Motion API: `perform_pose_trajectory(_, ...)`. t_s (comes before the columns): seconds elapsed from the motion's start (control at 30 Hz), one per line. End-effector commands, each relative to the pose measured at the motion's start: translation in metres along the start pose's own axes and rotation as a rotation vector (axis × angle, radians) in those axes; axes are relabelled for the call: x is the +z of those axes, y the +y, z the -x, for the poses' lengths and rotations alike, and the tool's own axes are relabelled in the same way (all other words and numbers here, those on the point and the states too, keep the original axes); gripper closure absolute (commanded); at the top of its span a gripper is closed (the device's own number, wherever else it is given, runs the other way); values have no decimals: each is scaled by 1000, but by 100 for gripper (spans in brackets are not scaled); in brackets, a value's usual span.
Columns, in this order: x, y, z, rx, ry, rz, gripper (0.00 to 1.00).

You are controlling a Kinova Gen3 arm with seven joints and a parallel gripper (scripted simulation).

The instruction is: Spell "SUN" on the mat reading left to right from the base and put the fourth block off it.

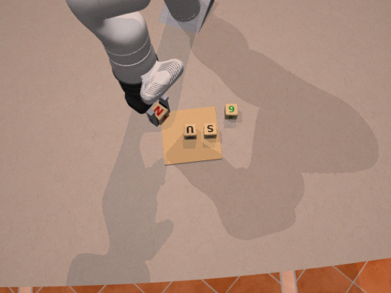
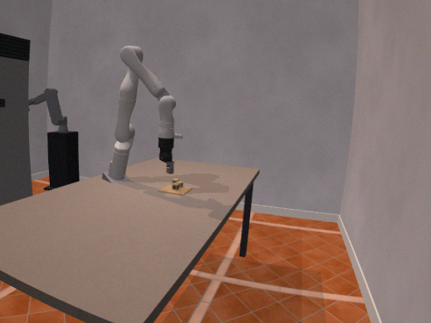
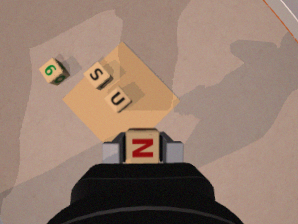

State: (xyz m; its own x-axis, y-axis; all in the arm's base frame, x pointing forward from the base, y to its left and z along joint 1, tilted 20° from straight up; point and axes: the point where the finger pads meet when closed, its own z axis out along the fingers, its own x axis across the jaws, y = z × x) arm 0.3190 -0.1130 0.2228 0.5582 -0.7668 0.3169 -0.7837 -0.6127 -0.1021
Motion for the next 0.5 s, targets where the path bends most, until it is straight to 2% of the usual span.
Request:
perform_pose_trajectory(0.0,0,-5,1,-75,0,-1,43)
perform_pose_trajectory(0.07,0,-5,1,-75,0,-1,43)
perform_pose_trajectory(0.47,0,-12,5,-418,3,4,43)
